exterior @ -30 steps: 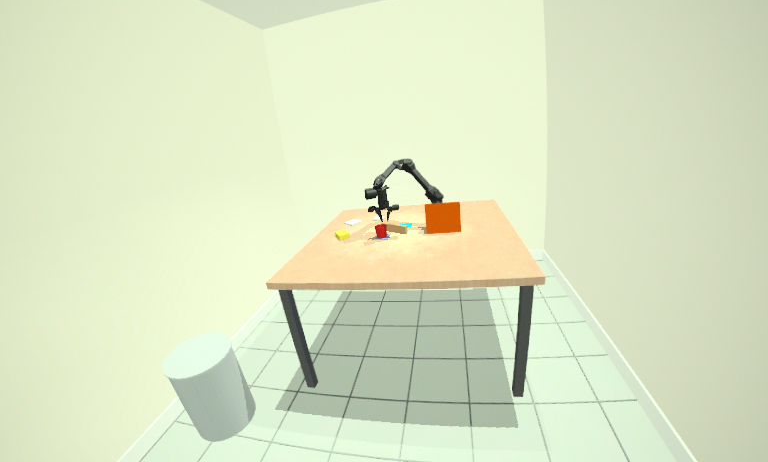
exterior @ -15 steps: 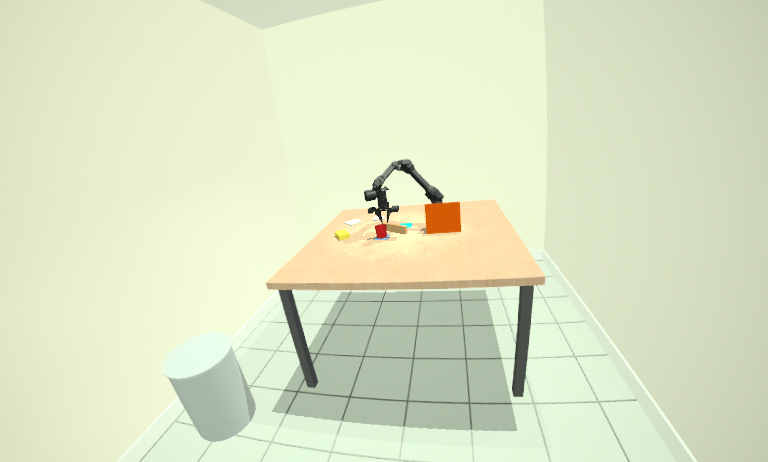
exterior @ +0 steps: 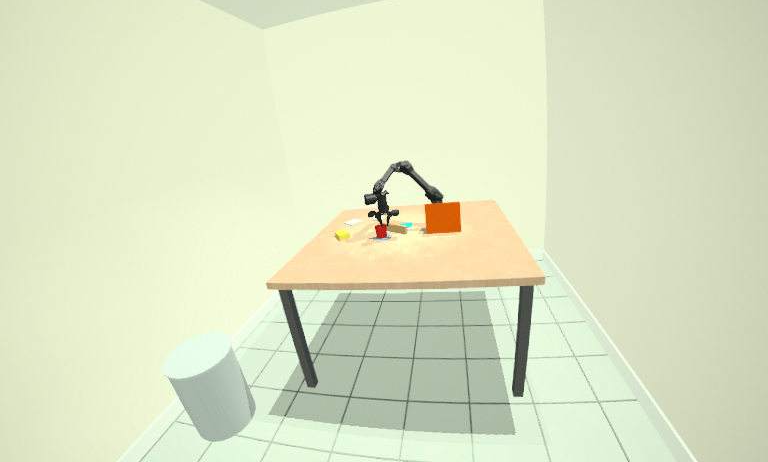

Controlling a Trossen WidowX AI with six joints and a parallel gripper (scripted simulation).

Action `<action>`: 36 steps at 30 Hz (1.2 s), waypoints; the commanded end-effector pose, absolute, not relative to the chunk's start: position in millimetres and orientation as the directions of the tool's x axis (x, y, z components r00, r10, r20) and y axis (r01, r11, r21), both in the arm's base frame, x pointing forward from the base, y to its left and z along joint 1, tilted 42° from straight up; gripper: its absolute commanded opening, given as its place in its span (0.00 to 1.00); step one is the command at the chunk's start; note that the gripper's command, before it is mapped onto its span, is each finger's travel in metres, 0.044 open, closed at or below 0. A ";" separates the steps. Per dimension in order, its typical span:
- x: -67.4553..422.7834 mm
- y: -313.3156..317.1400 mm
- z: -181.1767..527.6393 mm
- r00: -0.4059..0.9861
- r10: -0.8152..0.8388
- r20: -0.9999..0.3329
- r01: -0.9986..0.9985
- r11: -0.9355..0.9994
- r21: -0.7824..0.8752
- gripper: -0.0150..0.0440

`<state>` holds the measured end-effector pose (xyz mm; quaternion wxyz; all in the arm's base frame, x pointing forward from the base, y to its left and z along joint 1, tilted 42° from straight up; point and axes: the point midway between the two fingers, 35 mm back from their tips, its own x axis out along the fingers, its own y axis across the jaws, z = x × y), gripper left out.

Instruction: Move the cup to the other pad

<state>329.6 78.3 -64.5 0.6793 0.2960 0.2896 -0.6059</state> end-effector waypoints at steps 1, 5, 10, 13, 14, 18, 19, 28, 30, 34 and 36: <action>328.2 71.8 -70.1 0.094 -0.658 -0.747 0.995 0.094 0.043 0.50; 328.6 67.4 -74.8 0.094 -0.658 -0.747 0.995 0.094 0.043 0.50; 329.1 61.8 -80.7 0.094 -0.659 -0.746 0.995 0.094 0.043 0.50; 329.2 58.5 -84.1 0.094 -0.659 -0.746 0.995 0.094 0.043 0.50; 329.2 57.3 -85.2 0.094 -0.659 -0.746 0.995 0.093 0.043 0.50; 329.3 53.6 -88.9 0.094 -0.660 -0.745 0.995 0.093 0.043 0.50; 329.3 53.4 -89.1 0.094 -0.660 -0.745 0.995 0.093 0.043 0.50; 330.8 55.3 -88.2 0.095 -0.656 -0.749 0.995 0.089 0.048 0.35; 330.8 55.3 -88.2 0.095 -0.656 -0.749 0.995 0.089 0.048 0.33; 330.8 55.3 -88.2 0.095 -0.656 -0.749 0.995 0.089 0.048 0.28; 330.8 55.3 -88.2 0.095 -0.656 -0.749 0.995 0.089 0.048 0.26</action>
